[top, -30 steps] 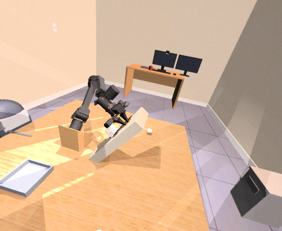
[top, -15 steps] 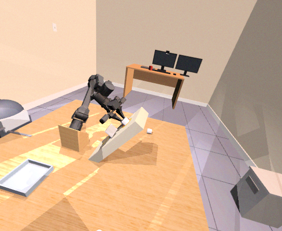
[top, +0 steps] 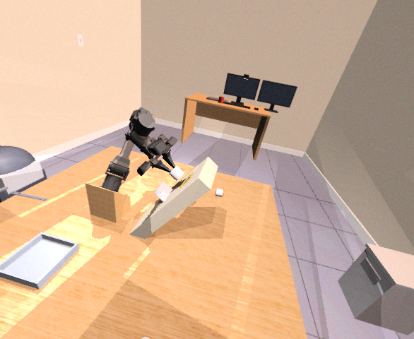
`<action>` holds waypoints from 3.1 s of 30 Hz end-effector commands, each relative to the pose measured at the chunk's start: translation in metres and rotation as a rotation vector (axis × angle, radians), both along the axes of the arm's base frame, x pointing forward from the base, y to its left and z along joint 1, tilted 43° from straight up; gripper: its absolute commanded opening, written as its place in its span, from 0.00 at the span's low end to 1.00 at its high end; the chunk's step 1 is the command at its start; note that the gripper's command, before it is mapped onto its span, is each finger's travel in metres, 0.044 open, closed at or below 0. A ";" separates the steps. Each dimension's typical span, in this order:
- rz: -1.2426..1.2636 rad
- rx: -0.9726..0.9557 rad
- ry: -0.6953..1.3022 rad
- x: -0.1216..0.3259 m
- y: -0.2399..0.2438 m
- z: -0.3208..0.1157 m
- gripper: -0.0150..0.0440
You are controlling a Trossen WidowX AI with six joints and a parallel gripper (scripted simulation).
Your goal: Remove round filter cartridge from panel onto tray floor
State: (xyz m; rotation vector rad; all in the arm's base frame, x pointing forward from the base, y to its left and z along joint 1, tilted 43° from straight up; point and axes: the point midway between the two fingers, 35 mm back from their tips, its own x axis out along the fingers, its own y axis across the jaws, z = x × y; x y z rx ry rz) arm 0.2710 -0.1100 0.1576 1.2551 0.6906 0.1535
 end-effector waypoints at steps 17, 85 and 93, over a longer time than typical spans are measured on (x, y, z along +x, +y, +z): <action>0.001 0.001 -0.005 -0.034 0.036 -0.043 0.25; 0.599 -0.434 -0.037 -0.040 0.027 -0.036 0.77; 0.599 -0.436 -0.035 -0.034 0.035 -0.044 0.77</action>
